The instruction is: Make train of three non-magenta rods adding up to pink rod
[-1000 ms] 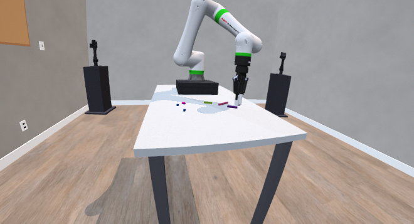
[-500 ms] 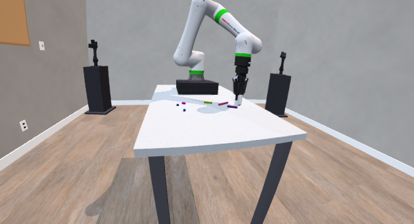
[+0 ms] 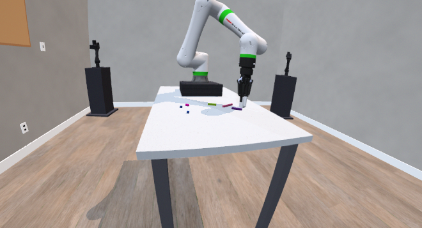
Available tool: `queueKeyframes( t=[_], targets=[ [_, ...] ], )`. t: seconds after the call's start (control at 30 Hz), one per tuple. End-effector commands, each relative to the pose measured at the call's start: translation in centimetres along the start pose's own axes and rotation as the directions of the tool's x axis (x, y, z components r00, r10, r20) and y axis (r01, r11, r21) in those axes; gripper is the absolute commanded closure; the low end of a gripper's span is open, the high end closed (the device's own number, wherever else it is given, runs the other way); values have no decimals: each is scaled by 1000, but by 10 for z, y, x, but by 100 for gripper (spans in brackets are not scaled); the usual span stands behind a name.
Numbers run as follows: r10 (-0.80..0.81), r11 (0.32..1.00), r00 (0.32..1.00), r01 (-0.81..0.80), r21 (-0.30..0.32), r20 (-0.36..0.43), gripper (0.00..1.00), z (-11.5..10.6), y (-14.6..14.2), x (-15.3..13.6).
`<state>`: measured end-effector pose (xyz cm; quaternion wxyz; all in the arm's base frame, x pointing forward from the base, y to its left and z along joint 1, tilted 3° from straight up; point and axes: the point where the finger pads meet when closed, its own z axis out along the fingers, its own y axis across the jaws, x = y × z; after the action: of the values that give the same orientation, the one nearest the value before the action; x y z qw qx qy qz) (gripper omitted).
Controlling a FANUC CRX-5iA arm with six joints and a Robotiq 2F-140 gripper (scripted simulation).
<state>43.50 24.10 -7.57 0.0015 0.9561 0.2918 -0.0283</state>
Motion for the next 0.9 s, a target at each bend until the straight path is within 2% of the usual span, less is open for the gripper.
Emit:
queueKeyframes(
  t=[0.0,0.43,0.47,0.87],
  targets=[
    [0,1000,1000,0,0,0,85,0,0,0],
    [0,1000,1000,0,0,0,85,0,0,0],
    [0,1000,1000,0,0,0,97,0,0,0],
    [0,1000,1000,0,0,0,97,0,0,0]
  ],
)
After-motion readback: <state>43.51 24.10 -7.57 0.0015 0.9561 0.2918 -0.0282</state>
